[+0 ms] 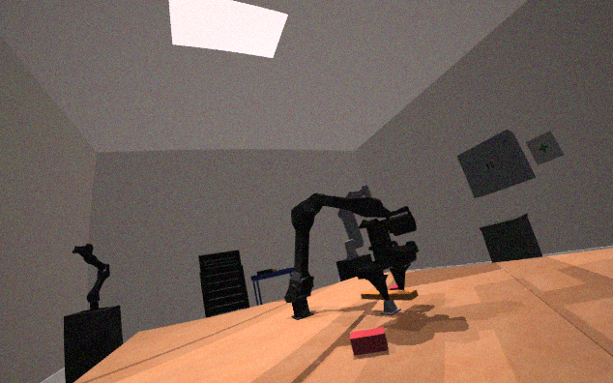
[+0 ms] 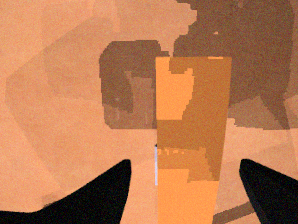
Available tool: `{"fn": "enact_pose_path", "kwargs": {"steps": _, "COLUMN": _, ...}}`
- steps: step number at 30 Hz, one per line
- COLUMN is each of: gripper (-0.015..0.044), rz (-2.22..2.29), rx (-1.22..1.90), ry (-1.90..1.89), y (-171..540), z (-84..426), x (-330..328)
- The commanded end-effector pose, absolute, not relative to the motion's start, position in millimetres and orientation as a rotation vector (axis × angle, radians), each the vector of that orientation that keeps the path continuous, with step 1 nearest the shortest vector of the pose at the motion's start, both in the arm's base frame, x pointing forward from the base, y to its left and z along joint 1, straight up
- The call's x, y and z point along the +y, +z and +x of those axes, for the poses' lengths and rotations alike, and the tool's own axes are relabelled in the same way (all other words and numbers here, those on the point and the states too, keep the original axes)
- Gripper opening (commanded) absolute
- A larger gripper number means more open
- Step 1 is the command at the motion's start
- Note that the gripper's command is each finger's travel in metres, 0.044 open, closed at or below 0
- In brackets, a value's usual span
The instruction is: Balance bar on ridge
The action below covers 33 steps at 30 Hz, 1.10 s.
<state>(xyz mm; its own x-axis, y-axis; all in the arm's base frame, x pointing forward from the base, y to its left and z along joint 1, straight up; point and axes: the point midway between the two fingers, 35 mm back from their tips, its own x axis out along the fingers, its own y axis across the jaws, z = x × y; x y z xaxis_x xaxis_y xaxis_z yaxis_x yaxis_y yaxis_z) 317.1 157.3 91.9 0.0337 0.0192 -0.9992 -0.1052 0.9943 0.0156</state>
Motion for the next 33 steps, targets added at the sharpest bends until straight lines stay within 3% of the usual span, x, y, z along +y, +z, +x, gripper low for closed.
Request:
{"fn": "enact_pose_path", "kwargs": {"steps": 1, "gripper": 0.0421, "rz": -0.07, "rx": 1.535, "ry": 0.095, "y": 92, "z": 317, "x": 157}}
{"fn": "enact_pose_path", "kwargs": {"steps": 6, "gripper": 0.044, "rz": -0.07, "rx": 1.534, "ry": 0.095, "y": 100, "z": 318, "x": 158}}
{"fn": "enact_pose_path", "kwargs": {"steps": 14, "gripper": 0.044, "rz": -0.069, "rx": 1.534, "ry": 0.095, "y": 190, "z": 314, "x": 156}}
{"fn": "enact_pose_path", "kwargs": {"steps": 33, "gripper": 0.044, "rz": -0.069, "rx": 1.535, "ry": 0.095, "y": 192, "z": 314, "x": 156}}
